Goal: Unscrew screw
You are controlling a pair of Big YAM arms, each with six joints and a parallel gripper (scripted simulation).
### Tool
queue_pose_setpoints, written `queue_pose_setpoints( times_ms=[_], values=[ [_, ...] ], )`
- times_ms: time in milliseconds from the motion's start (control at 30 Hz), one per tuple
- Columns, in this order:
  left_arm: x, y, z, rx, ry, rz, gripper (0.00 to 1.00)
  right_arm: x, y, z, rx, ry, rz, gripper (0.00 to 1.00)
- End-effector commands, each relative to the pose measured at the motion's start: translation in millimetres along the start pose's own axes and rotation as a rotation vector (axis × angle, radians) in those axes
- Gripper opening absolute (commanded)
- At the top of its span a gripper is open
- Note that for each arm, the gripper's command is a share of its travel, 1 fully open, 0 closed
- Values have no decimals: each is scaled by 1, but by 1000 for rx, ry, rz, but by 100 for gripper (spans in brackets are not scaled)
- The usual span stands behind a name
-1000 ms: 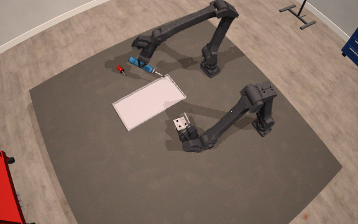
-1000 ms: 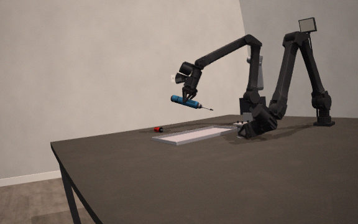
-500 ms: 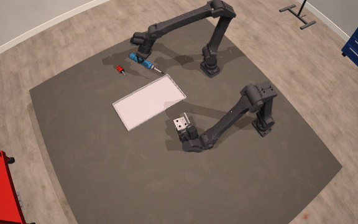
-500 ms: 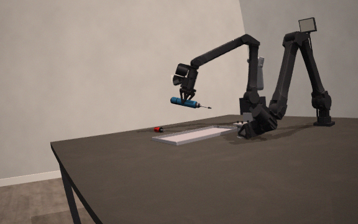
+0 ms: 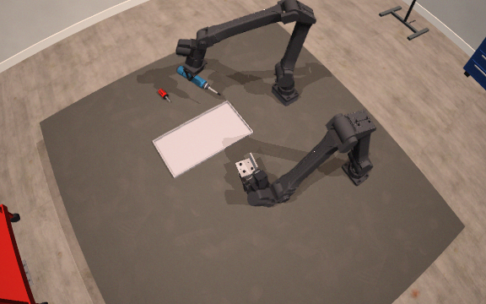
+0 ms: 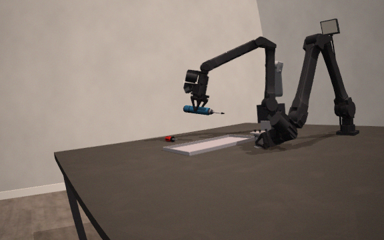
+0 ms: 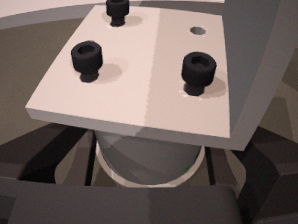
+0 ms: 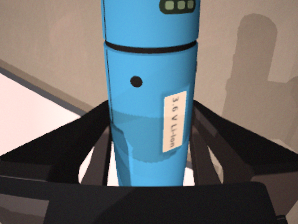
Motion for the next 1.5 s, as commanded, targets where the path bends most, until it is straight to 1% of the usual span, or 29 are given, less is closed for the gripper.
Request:
queue_pose_setpoints(
  times_ms=[0, 100, 133, 167, 233, 267, 633, 667, 700, 733, 800, 833, 867, 1200, 1233, 1267, 1300, 1367, 1400, 1467],
  values=[
    [-7, 7, 0, -7, -7, 22, 59, -39, 1, -22, -5, -33, 88, 42],
    [-7, 7, 0, -7, -7, 22, 59, -44, -6, -21, 12, -19, 115, 42],
    [-7, 7, 0, -7, -7, 22, 59, -44, -5, -32, -3, -39, 115, 42],
    [-7, 7, 0, -7, -7, 22, 59, -44, -5, -37, -9, -47, 114, 42],
    [-7, 7, 0, -7, -7, 22, 59, -44, -5, -37, -9, -47, 114, 42],
    [-7, 7, 0, -7, -7, 22, 59, -44, -6, -21, 18, -10, 121, 42],
    [-7, 7, 0, -7, -7, 22, 59, -69, -46, -20, 108, 67, 277, 42],
    [-7, 7, 0, -7, -7, 22, 59, -69, -46, -20, 108, 67, 277, 42],
    [-7, 7, 0, -7, -7, 22, 59, -69, -45, -32, 92, 45, 277, 42],
    [-7, 7, 0, -7, -7, 22, 59, -69, -45, -36, 87, 37, 276, 42],
    [-7, 7, 0, -7, -7, 22, 59, -69, -45, -36, 87, 37, 276, 42],
    [-7, 7, 0, -7, -7, 22, 59, -68, -44, -20, 113, 77, 279, 42],
    [-7, 7, 0, -7, -7, 22, 59, -72, -53, -20, 122, 82, 305, 42],
    [-7, 7, 0, -7, -7, 22, 59, -89, -89, -21, 200, 155, 442, 42],
    [-7, 7, 0, -7, -7, 22, 59, -89, -89, -21, 200, 155, 442, 42],
    [-7, 7, 0, -7, -7, 22, 59, -90, -88, -34, 183, 131, 441, 42],
    [-7, 7, 0, -7, -7, 22, 59, -90, -87, -38, 178, 124, 441, 42],
    [-7, 7, 0, -7, -7, 22, 59, -90, -87, -38, 178, 124, 441, 42],
    [-7, 7, 0, -7, -7, 22, 59, -86, -78, -31, 183, 138, 419, 42],
    [-7, 7, 0, -7, -7, 22, 59, -86, -78, -29, 185, 142, 419, 42]
  ],
)
Point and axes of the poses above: on each arm, the point where the finger pads meet when closed, its own z axis out along the fingers, its own y axis across the jaws, x = y × z, the point moved 7 cm from there along -z, back along the fingers
